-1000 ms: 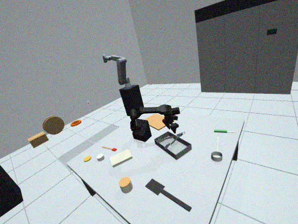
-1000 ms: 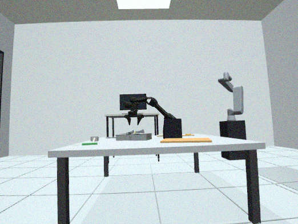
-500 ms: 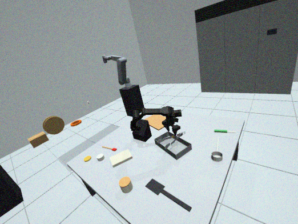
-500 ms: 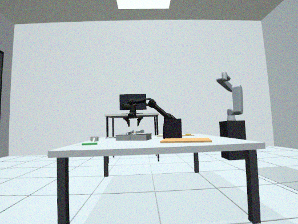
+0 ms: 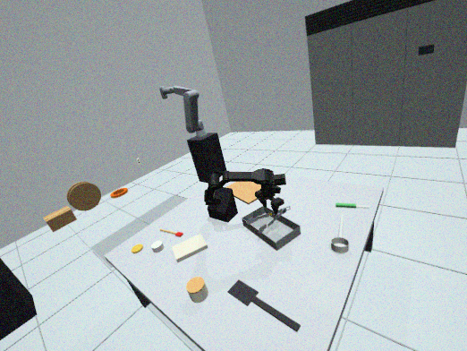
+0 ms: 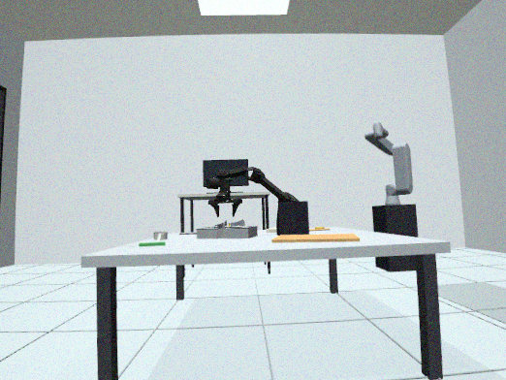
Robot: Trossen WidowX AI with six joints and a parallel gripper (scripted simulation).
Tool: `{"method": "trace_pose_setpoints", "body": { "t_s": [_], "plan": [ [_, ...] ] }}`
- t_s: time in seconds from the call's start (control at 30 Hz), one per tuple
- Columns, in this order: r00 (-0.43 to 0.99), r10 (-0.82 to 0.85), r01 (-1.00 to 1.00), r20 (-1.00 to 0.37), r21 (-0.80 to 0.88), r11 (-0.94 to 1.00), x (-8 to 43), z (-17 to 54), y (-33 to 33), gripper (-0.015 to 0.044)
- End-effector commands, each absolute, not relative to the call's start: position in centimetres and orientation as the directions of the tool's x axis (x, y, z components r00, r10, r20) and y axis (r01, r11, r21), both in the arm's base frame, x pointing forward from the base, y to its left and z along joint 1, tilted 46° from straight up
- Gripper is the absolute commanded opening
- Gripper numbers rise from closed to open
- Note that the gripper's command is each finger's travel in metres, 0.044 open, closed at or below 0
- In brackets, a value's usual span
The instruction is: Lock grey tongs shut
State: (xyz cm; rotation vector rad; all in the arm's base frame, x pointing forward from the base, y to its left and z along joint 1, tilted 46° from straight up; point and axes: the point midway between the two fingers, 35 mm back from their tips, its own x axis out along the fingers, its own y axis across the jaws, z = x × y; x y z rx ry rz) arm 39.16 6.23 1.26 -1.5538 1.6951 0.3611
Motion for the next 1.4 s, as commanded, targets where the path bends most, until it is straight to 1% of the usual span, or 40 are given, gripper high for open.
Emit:
{"method": "trace_pose_setpoints", "body": {
  "t_s": [0.0, 1.37],
  "plan": [
    [0.063, -0.711, -0.935, -0.700, -0.290, 0.202, 39.1, 0.7, 5.7, 0.0440],
    [0.064, -0.714, -0.935, -0.698, -0.291, 0.201, 39.4, -3.9, 0.8, 0.0440]
  ]
}}
